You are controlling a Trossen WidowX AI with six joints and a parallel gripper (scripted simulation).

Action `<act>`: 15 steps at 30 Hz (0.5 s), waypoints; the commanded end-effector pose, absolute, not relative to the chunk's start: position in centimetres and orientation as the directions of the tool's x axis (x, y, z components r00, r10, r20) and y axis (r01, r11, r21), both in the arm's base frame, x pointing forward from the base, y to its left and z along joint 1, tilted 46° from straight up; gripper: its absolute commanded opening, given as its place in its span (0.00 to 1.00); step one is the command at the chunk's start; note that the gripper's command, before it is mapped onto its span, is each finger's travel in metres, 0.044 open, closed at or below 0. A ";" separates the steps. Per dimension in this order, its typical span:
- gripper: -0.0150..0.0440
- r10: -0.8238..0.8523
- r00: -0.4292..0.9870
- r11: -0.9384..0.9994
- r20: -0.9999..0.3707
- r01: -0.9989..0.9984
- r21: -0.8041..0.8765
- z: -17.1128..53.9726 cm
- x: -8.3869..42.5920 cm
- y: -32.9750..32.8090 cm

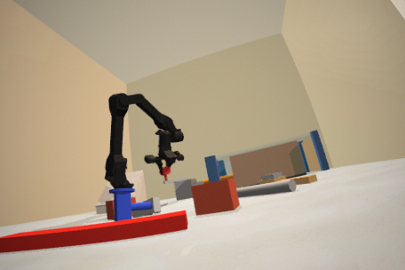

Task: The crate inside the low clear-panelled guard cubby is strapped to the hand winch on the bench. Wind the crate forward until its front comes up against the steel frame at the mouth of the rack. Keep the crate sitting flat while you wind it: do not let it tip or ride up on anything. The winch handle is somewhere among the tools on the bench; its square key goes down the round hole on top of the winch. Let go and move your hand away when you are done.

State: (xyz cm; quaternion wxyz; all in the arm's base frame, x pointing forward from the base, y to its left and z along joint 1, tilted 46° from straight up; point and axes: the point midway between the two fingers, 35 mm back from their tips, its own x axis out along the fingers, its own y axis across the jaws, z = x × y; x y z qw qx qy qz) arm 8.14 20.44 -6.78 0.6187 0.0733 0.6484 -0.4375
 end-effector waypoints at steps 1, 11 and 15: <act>0.25 -0.464 -0.200 0.600 -0.863 0.646 -0.472 -6.3 9.4 19.7; 0.25 -0.464 -0.199 0.599 -0.863 0.647 -0.472 -5.8 10.5 19.4; 0.25 -0.465 -0.199 0.599 -0.863 0.647 -0.472 -5.6 10.9 19.2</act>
